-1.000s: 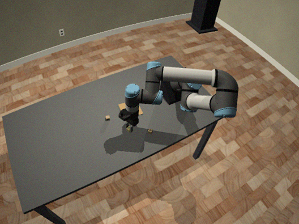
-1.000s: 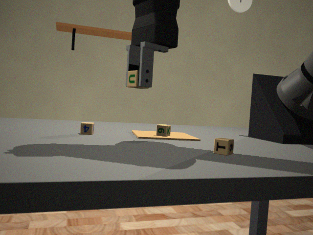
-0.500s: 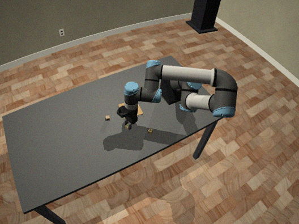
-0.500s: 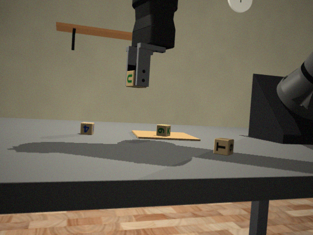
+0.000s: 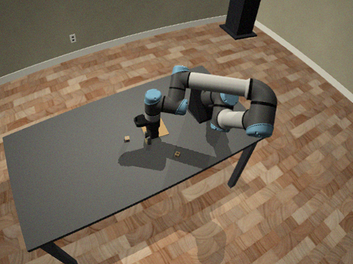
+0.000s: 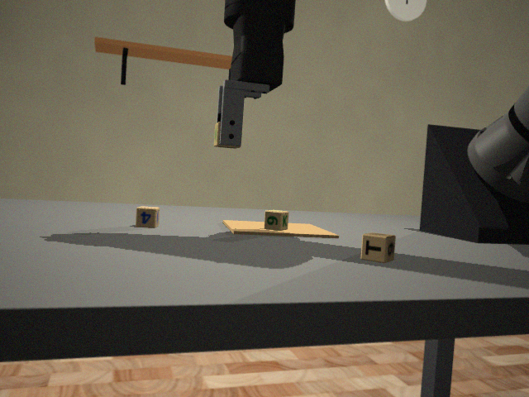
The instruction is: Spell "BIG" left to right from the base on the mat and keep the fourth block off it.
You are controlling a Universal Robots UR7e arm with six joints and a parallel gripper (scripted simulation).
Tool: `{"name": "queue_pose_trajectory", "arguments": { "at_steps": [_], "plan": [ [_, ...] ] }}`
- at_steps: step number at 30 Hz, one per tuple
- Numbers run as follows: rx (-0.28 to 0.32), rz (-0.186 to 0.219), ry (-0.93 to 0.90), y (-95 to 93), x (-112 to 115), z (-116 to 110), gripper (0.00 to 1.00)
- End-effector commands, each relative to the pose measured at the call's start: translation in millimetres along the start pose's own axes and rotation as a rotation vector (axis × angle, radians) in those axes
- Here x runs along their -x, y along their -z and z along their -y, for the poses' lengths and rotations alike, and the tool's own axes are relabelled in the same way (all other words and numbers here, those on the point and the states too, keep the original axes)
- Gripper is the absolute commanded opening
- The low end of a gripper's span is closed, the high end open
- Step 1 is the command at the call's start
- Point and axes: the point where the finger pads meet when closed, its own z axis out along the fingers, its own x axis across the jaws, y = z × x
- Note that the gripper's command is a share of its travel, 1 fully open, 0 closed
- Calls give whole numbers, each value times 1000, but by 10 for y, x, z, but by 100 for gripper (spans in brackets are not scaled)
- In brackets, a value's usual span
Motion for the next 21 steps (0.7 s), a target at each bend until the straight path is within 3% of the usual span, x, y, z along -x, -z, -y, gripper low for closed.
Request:
{"name": "queue_pose_trajectory", "arguments": {
  "at_steps": [1, 21],
  "plan": [
    [0, -2, -139, 2, -220, -48, 49],
    [-1, -5, -610, 19, -895, -279, 49]
  ]
}}
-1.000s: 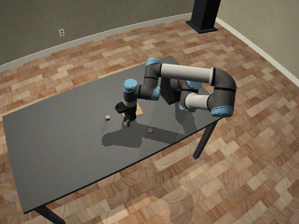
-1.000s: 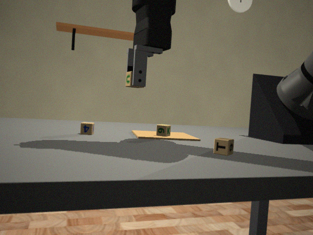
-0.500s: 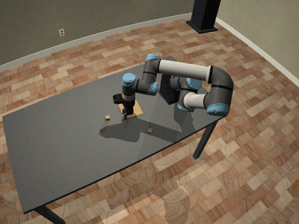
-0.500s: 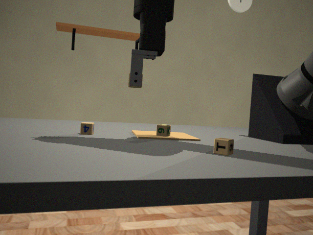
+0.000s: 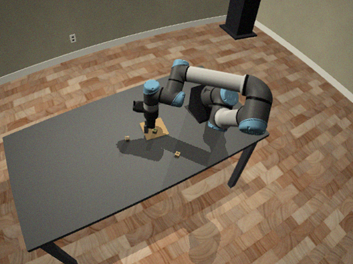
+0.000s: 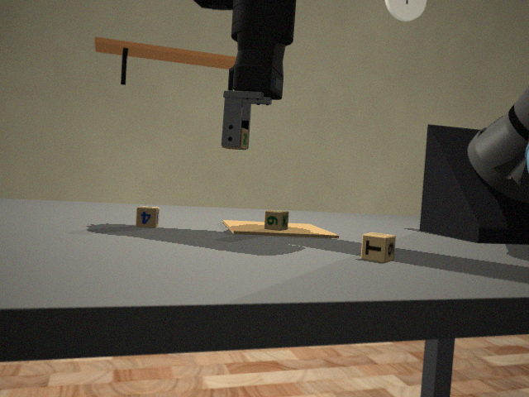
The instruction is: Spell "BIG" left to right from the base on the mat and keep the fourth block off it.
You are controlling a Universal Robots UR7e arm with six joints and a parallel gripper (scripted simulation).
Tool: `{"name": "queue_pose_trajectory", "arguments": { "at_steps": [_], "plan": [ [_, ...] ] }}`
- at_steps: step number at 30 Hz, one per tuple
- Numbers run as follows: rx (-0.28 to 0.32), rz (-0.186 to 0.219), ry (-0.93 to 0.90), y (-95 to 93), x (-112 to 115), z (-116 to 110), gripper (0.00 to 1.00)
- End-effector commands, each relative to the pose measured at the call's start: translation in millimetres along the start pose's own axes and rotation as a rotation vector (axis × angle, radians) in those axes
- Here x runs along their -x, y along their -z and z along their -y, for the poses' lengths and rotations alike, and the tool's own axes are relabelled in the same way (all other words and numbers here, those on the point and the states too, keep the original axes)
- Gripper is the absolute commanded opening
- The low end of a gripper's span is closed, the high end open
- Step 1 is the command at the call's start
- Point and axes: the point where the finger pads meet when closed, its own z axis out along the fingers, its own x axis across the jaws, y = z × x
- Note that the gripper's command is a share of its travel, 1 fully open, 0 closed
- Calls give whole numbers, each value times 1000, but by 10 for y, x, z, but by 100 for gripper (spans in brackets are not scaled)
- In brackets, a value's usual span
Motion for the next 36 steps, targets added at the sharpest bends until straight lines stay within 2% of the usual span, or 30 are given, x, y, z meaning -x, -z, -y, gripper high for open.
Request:
{"name": "queue_pose_trajectory", "arguments": {
  "at_steps": [1, 6, 8, 19, 23, 25, 36],
  "plan": [
    [1, -1, -139, -4, -210, 15, 49],
    [1, 0, -212, -4, -316, 19, 49],
    [2, 0, -300, -5, -443, 20, 49],
    [6, 2, -561, -13, -808, -7, 49],
    [7, 2, -610, -16, -874, -16, 49],
    [9, 3, -698, -21, -990, -37, 49],
    [16, 6, -951, -41, -1308, -118, 49]
  ]
}}
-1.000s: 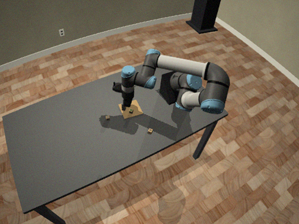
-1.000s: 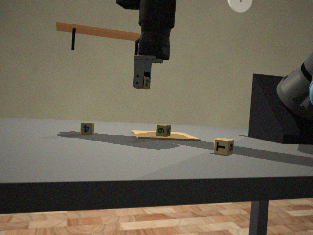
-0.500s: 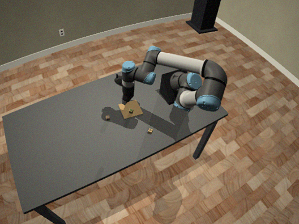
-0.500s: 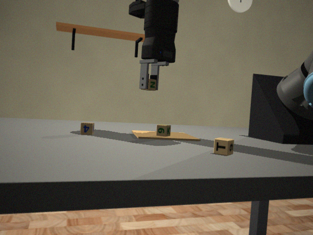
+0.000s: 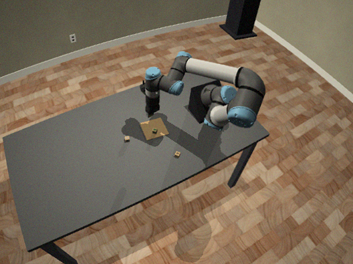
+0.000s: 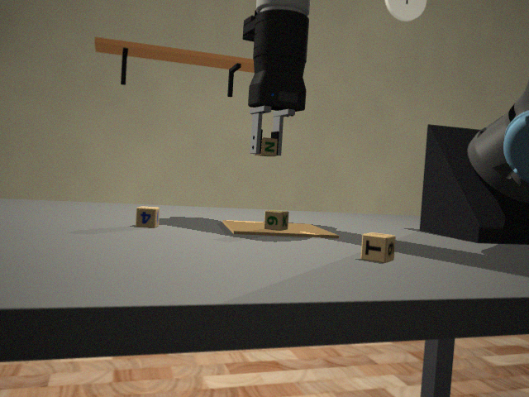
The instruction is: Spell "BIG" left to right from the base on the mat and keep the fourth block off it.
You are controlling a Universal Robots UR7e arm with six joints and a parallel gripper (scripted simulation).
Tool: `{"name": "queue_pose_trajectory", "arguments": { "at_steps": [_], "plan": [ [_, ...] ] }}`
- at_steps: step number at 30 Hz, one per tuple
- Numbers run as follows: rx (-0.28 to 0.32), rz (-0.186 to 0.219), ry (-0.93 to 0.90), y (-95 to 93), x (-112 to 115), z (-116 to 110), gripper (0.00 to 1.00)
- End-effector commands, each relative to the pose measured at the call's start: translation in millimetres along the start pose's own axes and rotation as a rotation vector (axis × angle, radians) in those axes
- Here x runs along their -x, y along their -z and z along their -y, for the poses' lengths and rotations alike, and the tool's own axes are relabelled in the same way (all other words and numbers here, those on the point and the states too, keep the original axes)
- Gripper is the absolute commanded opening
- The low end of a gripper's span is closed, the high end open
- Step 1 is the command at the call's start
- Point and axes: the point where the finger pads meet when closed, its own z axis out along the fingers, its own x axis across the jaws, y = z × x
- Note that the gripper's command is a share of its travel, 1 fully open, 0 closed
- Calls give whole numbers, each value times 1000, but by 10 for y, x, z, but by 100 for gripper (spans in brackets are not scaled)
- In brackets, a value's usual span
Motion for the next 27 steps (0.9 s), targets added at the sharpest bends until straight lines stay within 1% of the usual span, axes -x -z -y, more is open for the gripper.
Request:
{"name": "queue_pose_trajectory", "arguments": {
  "at_steps": [1, 10, 27],
  "plan": [
    [4, 0, -124, -15, -139, 84, 49],
    [7, 0, -193, -22, -213, 126, 49],
    [5, 0, -194, -16, -207, 126, 49]
  ]
}}
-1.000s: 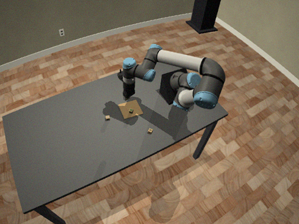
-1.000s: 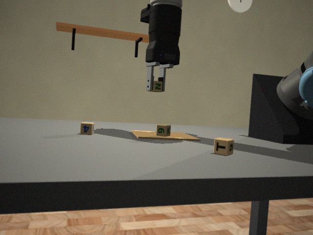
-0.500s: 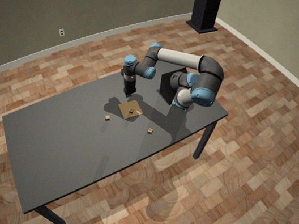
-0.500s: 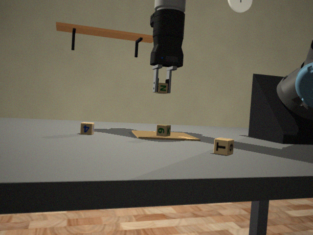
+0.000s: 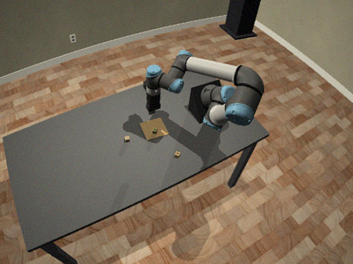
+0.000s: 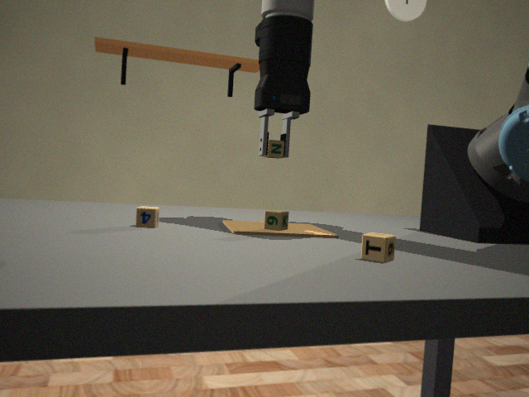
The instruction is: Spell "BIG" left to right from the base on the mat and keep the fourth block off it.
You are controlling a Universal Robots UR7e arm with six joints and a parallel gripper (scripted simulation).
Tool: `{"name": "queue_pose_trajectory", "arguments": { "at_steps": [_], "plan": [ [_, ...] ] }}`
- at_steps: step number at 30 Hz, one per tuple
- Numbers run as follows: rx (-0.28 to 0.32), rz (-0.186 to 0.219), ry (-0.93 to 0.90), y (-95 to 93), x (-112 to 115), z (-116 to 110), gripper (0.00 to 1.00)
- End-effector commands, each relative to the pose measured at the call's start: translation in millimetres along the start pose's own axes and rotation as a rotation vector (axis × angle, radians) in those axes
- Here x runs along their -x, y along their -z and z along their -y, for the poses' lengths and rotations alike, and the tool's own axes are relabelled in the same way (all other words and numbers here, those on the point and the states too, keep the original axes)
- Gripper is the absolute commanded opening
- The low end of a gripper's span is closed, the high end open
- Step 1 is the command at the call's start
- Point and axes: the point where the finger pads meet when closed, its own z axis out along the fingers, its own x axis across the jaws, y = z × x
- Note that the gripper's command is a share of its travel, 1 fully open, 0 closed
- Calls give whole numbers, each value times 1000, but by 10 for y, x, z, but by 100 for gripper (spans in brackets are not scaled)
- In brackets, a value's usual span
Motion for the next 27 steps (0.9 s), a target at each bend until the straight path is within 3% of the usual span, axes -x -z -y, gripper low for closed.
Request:
{"name": "queue_pose_trajectory", "arguments": {
  "at_steps": [1, 11, 23, 27],
  "plan": [
    [1, 0, -3, -12, -11, 7, 49],
    [3, -3, -4, -197, -13, 0, 49],
    [2, -3, -4, -755, -8, 2, 49],
    [2, -3, -4, -863, -7, 3, 49]
  ]
}}
